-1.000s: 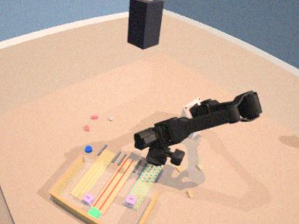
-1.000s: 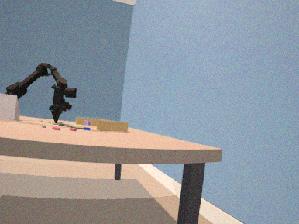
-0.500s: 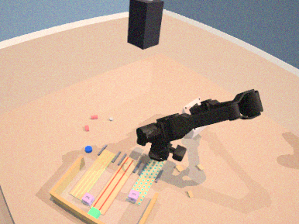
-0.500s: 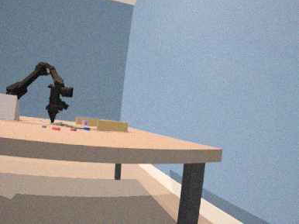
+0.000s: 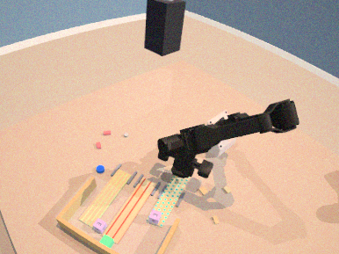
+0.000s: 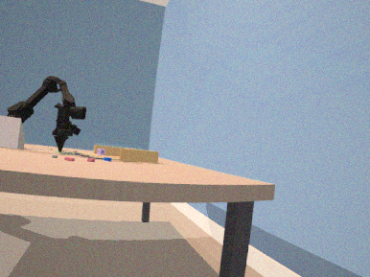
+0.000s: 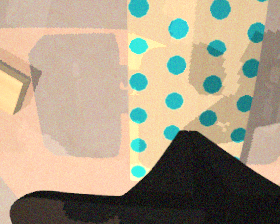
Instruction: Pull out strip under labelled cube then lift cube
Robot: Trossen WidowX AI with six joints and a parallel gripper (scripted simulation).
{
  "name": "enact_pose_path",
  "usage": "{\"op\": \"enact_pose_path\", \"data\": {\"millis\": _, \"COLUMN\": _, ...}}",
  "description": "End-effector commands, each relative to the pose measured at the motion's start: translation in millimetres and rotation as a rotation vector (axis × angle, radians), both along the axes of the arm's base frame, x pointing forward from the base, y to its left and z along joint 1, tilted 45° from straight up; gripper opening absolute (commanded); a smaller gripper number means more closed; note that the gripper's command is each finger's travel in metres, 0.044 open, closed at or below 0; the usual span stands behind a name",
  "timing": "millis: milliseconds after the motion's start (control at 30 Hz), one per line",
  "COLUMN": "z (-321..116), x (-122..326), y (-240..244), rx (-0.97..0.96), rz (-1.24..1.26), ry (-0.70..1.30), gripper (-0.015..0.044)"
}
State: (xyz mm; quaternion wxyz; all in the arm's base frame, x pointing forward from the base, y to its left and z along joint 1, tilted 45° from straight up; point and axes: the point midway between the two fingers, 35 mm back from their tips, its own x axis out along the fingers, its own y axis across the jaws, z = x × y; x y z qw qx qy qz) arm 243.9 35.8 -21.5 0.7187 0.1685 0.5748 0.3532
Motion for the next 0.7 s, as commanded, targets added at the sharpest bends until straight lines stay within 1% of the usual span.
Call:
{"op": "enact_pose_path", "data": {"millis": 0, "z": -4.8, "x": -12.4, "y": 1.2, "rx": -0.004, "rz": 0.009, "ry": 0.020, "gripper": 0.0000}}
{"op": "enact_pose_path", "data": {"millis": 667, "z": -13.4, "x": -41.1, "y": -4.6, "rx": -0.004, "rz": 0.009, "ry": 0.022, "gripper": 0.0000}}
